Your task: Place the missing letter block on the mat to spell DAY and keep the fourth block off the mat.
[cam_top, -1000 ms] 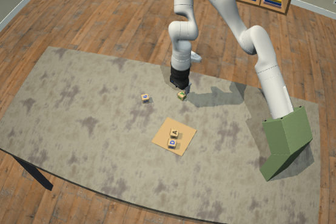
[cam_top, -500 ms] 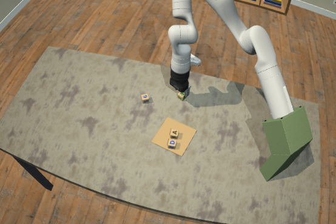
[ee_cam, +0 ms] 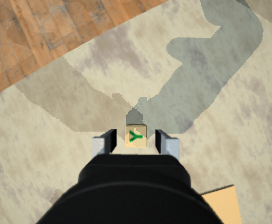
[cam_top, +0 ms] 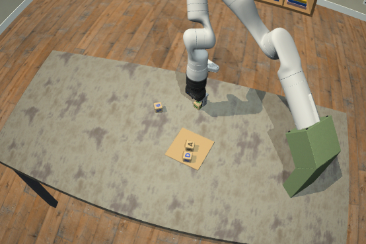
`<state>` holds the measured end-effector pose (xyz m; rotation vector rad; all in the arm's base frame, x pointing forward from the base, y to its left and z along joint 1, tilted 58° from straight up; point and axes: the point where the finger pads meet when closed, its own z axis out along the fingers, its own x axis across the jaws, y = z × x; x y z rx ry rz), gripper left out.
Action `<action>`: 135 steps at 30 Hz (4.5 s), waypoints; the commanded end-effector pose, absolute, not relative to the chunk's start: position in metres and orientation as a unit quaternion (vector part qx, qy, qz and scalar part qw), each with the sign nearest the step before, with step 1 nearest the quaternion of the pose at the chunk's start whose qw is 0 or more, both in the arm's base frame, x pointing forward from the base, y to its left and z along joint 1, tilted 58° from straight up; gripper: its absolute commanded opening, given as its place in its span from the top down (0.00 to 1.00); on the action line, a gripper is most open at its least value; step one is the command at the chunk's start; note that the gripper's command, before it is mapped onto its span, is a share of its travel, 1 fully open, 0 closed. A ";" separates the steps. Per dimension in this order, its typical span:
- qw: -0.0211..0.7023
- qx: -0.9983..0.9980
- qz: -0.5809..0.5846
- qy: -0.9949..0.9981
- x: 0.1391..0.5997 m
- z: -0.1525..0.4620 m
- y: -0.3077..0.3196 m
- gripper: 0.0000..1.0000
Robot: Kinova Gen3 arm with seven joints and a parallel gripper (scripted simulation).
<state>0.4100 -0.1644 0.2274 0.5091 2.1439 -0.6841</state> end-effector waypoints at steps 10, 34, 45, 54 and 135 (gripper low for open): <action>0.405 0.202 -0.271 0.850 0.410 0.227 -0.164 0.00; 0.405 0.202 -0.271 0.850 0.410 0.227 -0.164 0.00; 0.405 0.202 -0.271 0.850 0.414 0.223 -0.169 0.00; 0.405 0.202 -0.271 0.850 0.423 0.216 -0.178 0.00; 0.405 0.202 -0.271 0.850 0.431 0.208 -0.187 0.43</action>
